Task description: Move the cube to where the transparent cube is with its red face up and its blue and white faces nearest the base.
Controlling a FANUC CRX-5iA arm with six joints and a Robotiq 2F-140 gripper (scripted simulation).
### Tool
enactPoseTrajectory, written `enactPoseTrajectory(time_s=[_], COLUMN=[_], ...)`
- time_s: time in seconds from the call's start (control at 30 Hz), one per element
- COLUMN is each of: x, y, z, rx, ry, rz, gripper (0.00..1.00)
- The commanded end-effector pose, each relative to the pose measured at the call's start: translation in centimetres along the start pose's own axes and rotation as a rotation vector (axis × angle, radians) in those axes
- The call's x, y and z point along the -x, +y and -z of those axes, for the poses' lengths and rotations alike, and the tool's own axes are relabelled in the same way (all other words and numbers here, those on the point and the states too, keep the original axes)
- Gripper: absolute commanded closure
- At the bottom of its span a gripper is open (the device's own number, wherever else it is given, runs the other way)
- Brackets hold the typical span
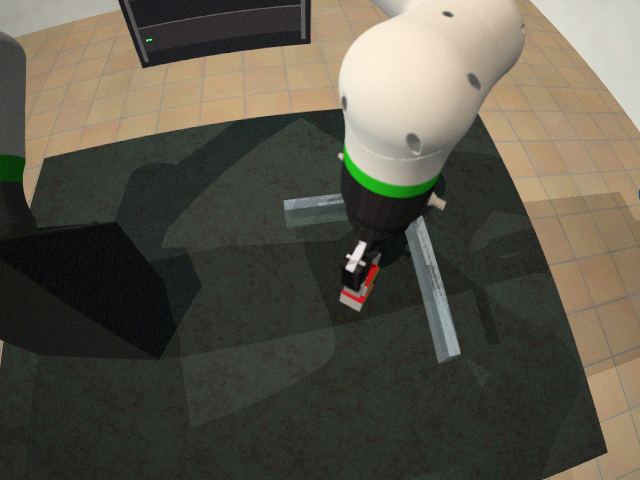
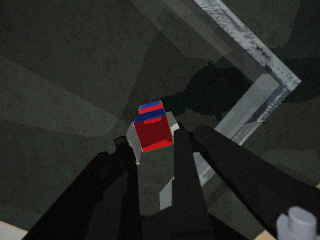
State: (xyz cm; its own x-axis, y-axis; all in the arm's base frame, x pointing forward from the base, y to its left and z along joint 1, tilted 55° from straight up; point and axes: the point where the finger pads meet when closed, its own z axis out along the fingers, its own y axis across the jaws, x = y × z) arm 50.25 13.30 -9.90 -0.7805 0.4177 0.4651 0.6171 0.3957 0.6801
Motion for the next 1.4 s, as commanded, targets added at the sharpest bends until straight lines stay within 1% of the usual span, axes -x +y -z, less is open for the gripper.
enactPoseTrajectory(time_s=[0.0,0.4,0.6,0.83,0.9,1.37], x=[0.0,0.0,0.0,0.0,0.0,0.0], y=[0.0,0.0,0.0,0.0,0.0,0.0], z=[0.0,0.0,-0.4,-1.9,-1.9,-5.8], rx=[0.0,0.0,0.0,0.0,0.0,0.0], ry=[-0.001,-0.001,-0.001,-0.001,-0.001,-0.001], rz=[0.0,0.0,0.0,0.0,0.0,0.0], gripper=[1.0,1.0,1.0,1.0,1.0,1.0])
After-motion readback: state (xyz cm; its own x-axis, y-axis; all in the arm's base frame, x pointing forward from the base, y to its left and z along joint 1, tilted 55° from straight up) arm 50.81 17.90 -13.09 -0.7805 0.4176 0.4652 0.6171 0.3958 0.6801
